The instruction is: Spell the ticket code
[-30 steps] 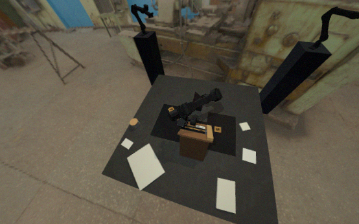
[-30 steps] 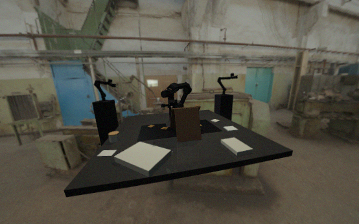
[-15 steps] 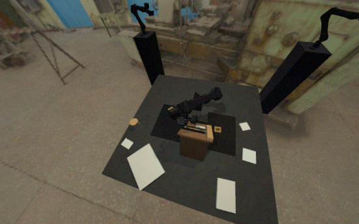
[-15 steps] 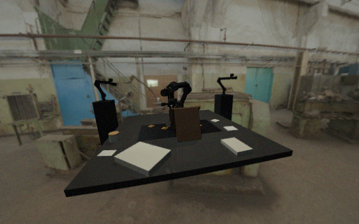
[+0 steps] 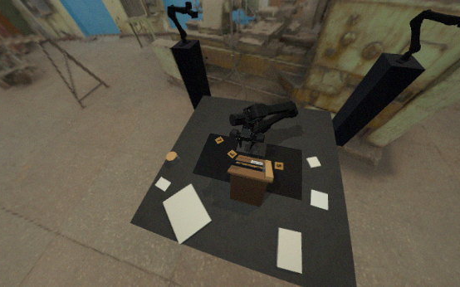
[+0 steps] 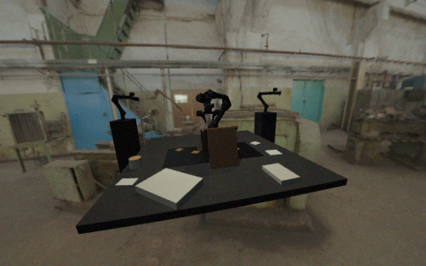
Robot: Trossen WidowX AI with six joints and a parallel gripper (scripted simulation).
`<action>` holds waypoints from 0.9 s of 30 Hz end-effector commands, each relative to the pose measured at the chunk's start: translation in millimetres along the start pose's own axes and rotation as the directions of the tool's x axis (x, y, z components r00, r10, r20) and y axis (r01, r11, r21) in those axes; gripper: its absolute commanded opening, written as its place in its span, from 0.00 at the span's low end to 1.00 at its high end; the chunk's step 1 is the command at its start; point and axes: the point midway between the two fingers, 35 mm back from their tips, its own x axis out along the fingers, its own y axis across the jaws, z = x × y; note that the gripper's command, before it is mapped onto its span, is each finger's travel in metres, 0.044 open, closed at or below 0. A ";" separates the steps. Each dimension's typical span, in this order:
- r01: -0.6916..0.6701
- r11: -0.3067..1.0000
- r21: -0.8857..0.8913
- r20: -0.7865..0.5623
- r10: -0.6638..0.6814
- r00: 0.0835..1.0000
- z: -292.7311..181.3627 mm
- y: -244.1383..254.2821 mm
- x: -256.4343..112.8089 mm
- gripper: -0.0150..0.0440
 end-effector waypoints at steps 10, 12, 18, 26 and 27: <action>0.000 1.000 -0.004 0.312 0.002 0.950 -27.9 52.3 -53.8 1.00; 0.000 1.000 -0.004 0.312 0.002 0.950 -27.9 52.3 -53.8 1.00; 0.000 1.000 -0.004 0.312 0.002 0.950 -27.9 52.3 -53.8 1.00; 0.000 1.000 -0.004 0.312 0.002 0.950 -27.9 52.3 -53.8 1.00; 0.000 1.000 -0.004 0.312 0.002 0.950 -27.9 52.3 -53.8 1.00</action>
